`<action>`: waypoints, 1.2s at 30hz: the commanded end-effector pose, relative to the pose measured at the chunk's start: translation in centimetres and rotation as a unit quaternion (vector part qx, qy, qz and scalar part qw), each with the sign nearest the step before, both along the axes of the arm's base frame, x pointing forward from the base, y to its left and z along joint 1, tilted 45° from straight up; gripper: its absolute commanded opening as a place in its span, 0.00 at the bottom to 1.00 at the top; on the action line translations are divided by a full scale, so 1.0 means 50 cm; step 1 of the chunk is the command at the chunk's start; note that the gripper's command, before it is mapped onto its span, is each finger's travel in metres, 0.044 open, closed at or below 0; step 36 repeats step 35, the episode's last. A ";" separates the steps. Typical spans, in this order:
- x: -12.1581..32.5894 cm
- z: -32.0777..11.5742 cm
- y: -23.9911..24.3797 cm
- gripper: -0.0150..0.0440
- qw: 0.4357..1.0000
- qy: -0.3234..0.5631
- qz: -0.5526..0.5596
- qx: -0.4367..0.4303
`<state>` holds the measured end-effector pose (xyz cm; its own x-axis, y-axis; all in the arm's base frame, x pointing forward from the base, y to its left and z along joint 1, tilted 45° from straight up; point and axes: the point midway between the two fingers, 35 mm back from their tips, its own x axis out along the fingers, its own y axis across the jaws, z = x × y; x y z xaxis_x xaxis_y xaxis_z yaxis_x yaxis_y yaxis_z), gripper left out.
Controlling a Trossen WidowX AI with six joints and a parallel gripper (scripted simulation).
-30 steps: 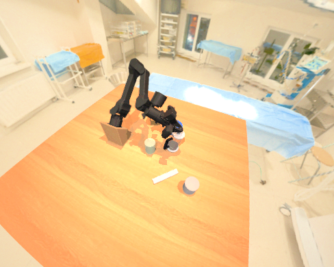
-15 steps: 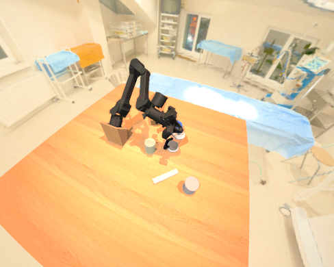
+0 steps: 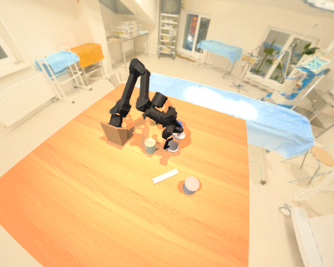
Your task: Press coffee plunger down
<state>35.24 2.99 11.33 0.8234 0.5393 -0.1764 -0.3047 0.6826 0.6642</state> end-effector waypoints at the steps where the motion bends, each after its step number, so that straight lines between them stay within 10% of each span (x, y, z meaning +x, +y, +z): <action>1: 0.000 0.000 0.000 0.56 1.000 0.000 0.000 0.000; 11: 0.000 0.000 0.000 1.00 1.000 0.000 0.000 0.000; 36: -0.057 0.107 -0.112 1.00 1.000 0.009 0.005 0.003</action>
